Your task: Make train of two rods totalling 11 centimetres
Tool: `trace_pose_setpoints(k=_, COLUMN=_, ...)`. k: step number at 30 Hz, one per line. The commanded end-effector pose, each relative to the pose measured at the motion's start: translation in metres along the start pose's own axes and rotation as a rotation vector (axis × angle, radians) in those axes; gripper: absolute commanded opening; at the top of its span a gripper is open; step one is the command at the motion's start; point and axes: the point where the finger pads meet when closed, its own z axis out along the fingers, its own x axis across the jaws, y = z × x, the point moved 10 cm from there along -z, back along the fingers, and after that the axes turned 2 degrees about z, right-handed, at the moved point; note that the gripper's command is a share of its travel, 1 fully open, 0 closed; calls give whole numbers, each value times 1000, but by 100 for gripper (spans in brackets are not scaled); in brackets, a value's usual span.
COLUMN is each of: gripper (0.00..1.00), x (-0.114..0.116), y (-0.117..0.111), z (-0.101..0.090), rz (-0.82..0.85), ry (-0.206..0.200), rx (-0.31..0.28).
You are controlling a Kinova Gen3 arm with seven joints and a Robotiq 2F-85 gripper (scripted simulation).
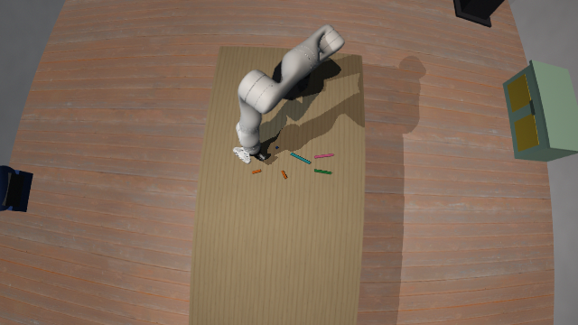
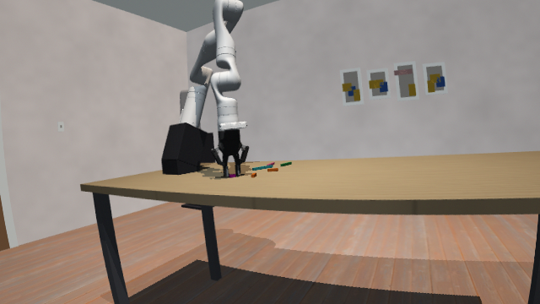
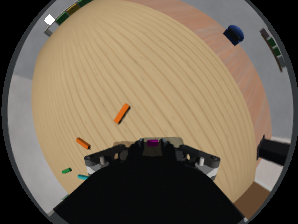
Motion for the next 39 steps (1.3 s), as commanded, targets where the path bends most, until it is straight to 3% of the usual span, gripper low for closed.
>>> trace_pose_setpoints(k=1, gripper=35, x=1, y=-3, z=-1, rz=-16, ry=2, rx=10)
trace_pose_setpoints(k=6, gripper=35, x=0, y=-1, z=-12, rz=-17, ry=2, rx=7)
trace_pose_setpoints(k=14, gripper=35, x=0, y=-1, z=-52, rz=-18, ry=2, rx=7)
trace_pose_setpoints(k=16, gripper=35, x=0, y=-1, z=-52, rz=-18, ry=2, rx=7)
trace_pose_setpoints(k=22, gripper=35, x=1, y=-3, z=-80, rz=-16, ry=3, rx=10)
trace_pose_setpoints(k=30, gripper=35, x=1, y=-2, z=-91, rz=-16, ry=3, rx=10)
trace_pose_setpoints(k=31, gripper=100, x=1, y=-2, z=-91, rz=-16, ry=3, rx=10)
trace_pose_setpoints(k=39, gripper=100, x=1, y=-2, z=-91, rz=-16, ry=3, rx=10)
